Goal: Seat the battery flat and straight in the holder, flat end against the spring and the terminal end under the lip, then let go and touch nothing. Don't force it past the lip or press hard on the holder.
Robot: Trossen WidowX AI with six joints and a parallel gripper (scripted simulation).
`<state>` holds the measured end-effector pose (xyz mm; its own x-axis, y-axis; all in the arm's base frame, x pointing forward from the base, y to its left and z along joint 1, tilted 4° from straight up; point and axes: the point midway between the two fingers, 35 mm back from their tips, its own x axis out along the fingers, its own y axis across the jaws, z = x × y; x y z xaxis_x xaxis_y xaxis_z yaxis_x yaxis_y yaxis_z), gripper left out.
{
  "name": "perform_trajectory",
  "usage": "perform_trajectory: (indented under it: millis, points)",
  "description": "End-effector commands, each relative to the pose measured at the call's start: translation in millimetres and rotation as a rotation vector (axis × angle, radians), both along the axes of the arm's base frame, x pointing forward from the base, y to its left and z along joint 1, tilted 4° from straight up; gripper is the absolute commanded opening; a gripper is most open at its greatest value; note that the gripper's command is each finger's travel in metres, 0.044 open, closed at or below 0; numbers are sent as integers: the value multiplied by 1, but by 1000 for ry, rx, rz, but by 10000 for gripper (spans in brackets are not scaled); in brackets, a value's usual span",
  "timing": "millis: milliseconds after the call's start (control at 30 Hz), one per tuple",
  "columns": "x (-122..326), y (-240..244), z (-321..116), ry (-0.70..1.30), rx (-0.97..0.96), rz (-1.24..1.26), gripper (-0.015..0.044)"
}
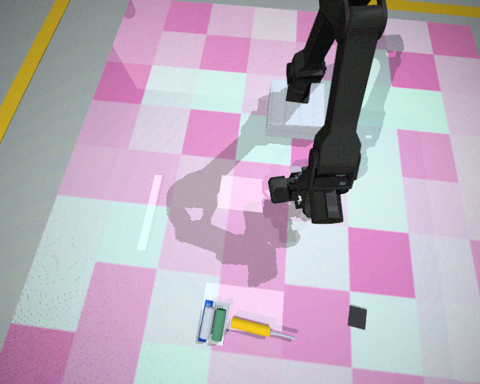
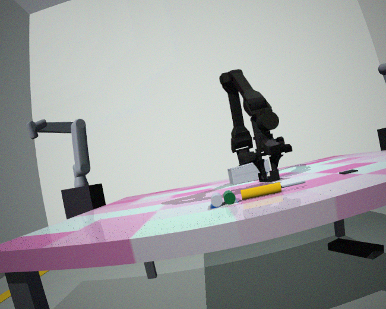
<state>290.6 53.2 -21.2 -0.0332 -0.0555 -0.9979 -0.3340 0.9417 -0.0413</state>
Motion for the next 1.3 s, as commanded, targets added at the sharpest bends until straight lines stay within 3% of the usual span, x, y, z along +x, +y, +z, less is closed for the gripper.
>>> perform_trajectory:
  millis: [0, 233, 567, 1267]
  points:
    - [0, 0, 5, 0, -1, -3, 183]
    - [-1, 1, 14, 0, 0, 0, 183]
    - [-2, 5, 88, 0, 1, 0, 440]
    - [0, 5, 88, 0, 1, 0, 440]
